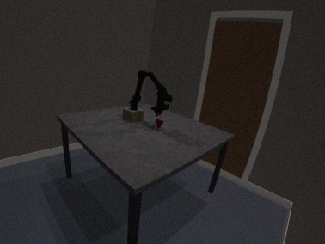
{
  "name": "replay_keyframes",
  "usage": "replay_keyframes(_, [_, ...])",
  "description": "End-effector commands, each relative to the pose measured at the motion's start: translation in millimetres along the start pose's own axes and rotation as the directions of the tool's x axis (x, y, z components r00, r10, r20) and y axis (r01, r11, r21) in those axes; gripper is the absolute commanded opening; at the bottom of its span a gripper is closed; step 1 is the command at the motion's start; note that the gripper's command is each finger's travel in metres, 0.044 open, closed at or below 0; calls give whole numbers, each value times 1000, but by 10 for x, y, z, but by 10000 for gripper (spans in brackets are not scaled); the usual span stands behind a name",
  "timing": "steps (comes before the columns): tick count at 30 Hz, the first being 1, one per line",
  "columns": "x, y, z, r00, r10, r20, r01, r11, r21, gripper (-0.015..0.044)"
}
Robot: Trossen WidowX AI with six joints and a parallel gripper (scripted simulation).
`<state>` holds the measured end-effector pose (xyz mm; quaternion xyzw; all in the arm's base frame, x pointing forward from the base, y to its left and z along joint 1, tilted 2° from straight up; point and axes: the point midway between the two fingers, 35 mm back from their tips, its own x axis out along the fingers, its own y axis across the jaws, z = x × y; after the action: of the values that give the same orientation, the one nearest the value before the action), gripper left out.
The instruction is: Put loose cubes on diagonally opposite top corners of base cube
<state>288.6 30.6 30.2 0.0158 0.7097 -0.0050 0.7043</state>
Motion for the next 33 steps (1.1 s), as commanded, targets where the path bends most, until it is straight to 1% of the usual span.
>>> replay_keyframes(1, [-81,2,22,1000,1,7,-1,1000,-2,205])
replay_keyframes(12, [-173,3,22,1000,1,7,-1,1000,-2,205])
replay_keyframes(19, [-243,2,7,1000,0,3,0,1000,1,389])
replay_keyframes(20, [-251,2,7,1000,0,3,0,1000,1,400])
replay_keyframes(27, [-237,46,-3,1000,0,0,0,1000,-1,400])
replay_keyframes(30, [-233,282,13,1000,0,10,0,1000,-7,400])
replay_keyframes(33, [-241,689,-9,1000,5,13,-5,1000,-9,400])
